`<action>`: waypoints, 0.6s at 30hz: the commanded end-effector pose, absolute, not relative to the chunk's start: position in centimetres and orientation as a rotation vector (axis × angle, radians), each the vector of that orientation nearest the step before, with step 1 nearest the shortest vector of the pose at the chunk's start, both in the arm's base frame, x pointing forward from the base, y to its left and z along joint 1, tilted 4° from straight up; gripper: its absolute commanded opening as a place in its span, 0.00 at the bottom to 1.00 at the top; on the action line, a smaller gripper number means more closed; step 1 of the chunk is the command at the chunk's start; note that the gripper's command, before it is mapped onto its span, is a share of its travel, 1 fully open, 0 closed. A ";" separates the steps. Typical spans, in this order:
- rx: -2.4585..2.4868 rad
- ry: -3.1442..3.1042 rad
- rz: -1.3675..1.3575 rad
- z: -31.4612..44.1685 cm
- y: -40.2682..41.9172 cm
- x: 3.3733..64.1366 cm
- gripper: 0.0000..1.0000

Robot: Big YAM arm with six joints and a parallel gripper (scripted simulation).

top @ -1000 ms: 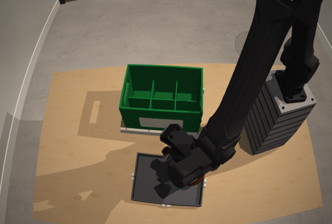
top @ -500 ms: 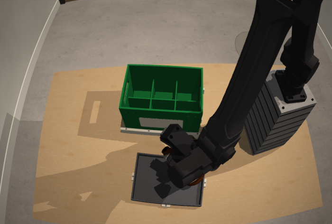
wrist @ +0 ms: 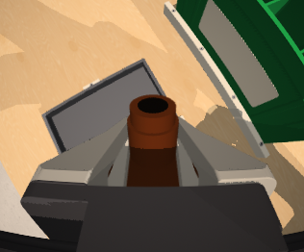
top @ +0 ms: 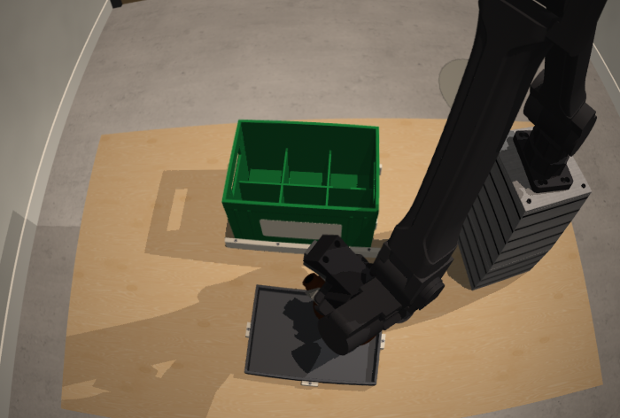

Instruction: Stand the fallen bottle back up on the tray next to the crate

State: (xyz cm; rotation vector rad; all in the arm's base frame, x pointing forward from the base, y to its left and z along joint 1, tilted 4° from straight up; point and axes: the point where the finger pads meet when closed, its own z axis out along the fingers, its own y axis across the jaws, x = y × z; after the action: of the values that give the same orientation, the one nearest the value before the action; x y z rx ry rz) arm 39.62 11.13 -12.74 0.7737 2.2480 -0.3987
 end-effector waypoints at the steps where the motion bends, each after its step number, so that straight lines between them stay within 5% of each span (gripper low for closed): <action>1: 0.763 2.225 -0.391 -13.0 11.6 39.7 0.00; 18: 0.727 2.138 -0.425 -12.9 11.4 39.8 0.00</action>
State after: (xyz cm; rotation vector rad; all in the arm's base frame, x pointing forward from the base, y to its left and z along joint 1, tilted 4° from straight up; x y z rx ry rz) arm 39.52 11.13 -12.76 0.7385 2.1531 -0.4295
